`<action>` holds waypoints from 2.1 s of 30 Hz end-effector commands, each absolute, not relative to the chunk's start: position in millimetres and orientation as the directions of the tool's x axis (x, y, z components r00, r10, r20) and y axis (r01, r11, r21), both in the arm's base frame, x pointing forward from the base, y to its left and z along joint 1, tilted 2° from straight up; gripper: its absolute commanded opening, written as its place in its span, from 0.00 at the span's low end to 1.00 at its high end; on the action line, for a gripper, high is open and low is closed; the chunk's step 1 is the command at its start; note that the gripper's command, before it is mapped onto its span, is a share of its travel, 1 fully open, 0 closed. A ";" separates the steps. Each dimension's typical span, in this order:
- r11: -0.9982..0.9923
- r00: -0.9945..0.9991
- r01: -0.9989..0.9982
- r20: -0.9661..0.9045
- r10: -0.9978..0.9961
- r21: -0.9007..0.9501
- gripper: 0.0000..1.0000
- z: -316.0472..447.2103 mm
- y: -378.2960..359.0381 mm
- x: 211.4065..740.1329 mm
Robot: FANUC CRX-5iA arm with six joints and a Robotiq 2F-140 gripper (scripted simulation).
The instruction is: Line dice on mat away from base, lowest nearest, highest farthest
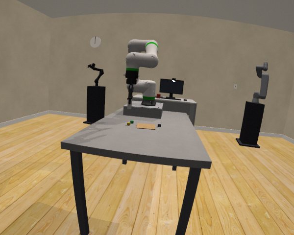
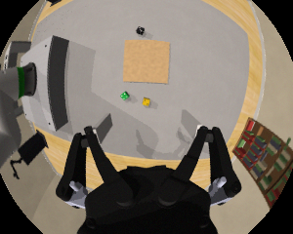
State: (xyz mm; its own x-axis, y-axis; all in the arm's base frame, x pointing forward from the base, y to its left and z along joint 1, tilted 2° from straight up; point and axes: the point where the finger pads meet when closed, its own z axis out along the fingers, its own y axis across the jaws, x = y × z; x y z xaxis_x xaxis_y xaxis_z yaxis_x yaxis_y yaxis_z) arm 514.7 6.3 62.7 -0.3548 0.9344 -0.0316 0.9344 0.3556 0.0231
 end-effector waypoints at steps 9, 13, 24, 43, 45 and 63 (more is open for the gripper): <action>0.691 -0.690 0.723 -0.031 0.723 0.013 1.00 58.1 6.3 515.1; 0.808 -0.807 0.590 -0.033 0.589 0.008 1.00 56.0 6.3 515.2; 0.966 -0.965 0.259 -0.034 0.259 -0.005 1.00 51.5 6.4 515.4; 0.925 -0.925 -0.378 -0.024 -0.379 -0.024 1.00 43.7 6.4 515.6; 0.897 -0.897 -0.441 -0.022 -0.442 -0.026 1.00 42.9 6.4 515.6; 0.505 -0.505 -0.862 -0.004 -0.863 -0.034 1.00 35.9 6.4 515.7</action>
State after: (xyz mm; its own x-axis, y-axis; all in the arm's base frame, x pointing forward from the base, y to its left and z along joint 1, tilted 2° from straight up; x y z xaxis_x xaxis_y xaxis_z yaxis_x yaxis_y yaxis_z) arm 515.7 6.5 37.1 -0.5961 -0.8029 -0.0015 -0.8021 0.5956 -0.0430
